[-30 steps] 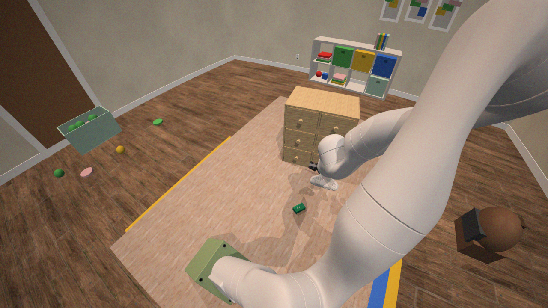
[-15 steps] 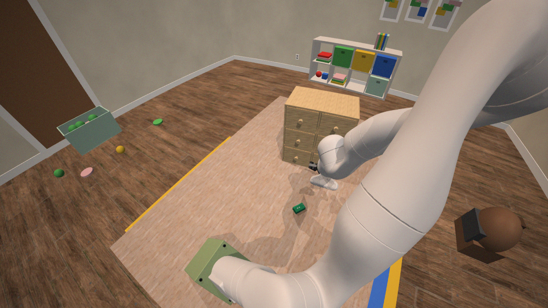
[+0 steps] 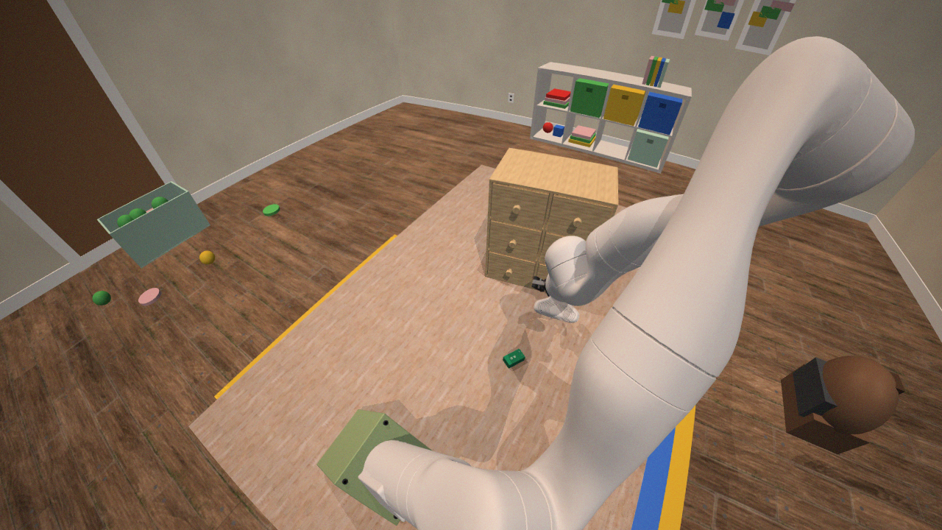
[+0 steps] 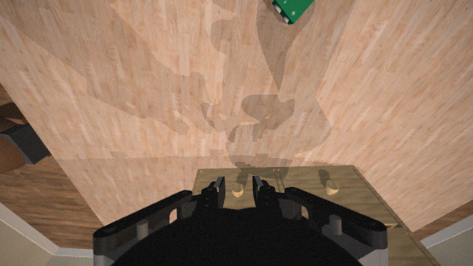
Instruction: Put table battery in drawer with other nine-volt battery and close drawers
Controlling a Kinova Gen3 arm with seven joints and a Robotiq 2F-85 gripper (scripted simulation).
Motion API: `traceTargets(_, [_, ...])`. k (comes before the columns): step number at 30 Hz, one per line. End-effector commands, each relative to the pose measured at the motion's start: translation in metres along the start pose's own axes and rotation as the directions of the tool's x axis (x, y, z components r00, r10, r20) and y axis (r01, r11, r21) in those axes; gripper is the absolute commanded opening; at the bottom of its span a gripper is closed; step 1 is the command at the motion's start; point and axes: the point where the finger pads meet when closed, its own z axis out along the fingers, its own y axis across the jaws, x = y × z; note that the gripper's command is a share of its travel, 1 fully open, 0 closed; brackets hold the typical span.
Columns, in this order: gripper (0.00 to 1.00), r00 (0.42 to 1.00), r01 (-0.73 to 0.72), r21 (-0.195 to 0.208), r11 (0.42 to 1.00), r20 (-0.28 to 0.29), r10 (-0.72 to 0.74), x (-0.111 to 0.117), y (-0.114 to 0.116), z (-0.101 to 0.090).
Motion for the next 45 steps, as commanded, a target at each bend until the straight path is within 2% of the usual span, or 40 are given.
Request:
traceTargets(1, [0.33,1.000,-0.013,0.008,1.000,-0.004,0.013,0.001,-0.002,0.023])
traceTargets(7, [0.33,1.000,-0.013,0.007,1.000,-0.005,0.013,-0.001,-0.003,0.044])
traceTargets(13, [0.33,1.000,-0.013,0.008,1.000,-0.007,0.013,-0.001,-0.004,0.049])
traceTargets(45, [0.33,1.000,-0.010,0.002,1.000,-0.009,0.010,-0.003,-0.001,0.049])
